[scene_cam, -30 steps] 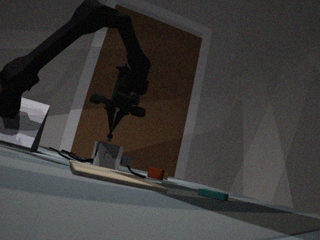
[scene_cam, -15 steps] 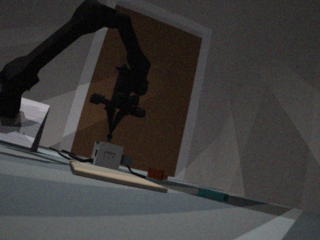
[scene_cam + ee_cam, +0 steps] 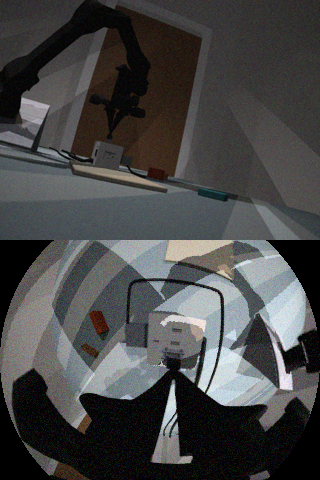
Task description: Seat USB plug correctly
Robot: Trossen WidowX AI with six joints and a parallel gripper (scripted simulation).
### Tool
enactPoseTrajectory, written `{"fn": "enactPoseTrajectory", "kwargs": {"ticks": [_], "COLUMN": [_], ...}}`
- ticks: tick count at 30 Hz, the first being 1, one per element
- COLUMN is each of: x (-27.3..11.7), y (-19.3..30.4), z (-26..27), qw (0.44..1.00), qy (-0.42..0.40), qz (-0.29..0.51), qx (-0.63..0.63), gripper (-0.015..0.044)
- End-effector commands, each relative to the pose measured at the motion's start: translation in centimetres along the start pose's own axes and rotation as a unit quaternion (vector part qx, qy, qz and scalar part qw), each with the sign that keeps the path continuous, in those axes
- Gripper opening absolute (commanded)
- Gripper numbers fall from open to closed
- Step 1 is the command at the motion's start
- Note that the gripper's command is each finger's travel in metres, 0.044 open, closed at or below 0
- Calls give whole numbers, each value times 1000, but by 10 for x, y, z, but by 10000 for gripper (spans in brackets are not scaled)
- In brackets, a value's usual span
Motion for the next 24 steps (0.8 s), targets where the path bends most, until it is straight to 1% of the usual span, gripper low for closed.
{"fn": "enactPoseTrajectory", "kwargs": {"ticks": [1,24], "x": [0,3], "y": [0,0], "z": [0,0], "qw": [1000,1000], "qy": [1,0], "qz": [2,2], "qx": [-1,-1], "gripper": [0,0]}}
Point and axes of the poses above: the point midway between the two fingers, 35 mm back from their tips, its own x axis out along the fingers, its own z axis across the jaws, y = z × x, the point moved 8 cm from there along -x, back along the fingers, and after that the axes turned 1 degree about -x, right-handed, at the moved point
